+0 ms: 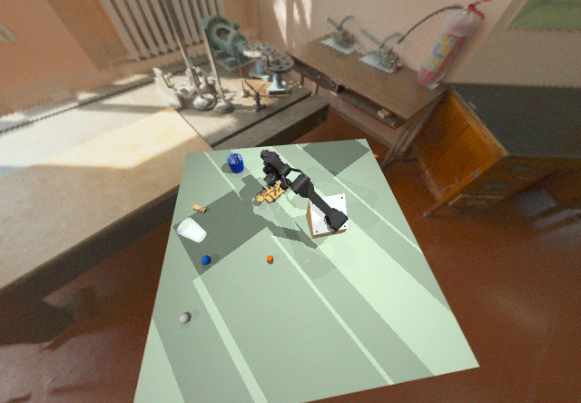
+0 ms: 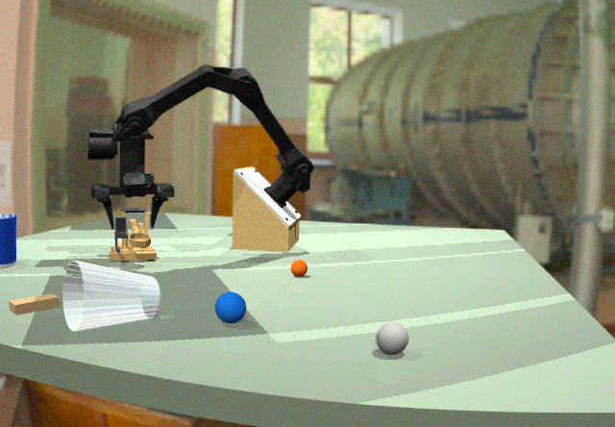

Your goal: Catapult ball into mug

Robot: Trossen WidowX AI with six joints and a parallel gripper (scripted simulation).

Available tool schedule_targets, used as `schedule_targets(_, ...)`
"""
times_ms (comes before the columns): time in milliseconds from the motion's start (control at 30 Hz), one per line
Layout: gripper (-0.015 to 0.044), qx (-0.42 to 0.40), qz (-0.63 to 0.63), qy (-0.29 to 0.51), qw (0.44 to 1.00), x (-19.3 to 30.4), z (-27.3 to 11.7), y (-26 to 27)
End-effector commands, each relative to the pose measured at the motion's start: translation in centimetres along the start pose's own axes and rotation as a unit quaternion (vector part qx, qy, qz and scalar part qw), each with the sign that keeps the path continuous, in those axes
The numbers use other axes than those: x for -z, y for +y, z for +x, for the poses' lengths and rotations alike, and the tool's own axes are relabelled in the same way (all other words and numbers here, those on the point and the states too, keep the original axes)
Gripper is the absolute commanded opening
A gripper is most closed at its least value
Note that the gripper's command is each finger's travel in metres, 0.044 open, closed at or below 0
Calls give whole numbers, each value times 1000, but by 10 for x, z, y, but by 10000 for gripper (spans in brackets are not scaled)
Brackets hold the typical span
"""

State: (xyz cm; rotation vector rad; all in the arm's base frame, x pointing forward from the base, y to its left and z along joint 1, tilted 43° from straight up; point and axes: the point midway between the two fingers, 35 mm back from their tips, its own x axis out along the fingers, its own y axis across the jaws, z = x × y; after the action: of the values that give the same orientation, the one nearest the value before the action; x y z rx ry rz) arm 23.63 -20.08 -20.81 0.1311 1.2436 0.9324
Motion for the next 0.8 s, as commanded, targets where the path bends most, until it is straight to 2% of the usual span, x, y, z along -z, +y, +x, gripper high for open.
schedule_targets(0, 440, 1, 2, -2, 1000, -1, 7, 0)
schedule_targets(433, 440, 0, 2, -2, 1000, -1, 26, 1)
schedule_targets(767, 177, -1, 0, 0, 1000, 0, 22, 1)
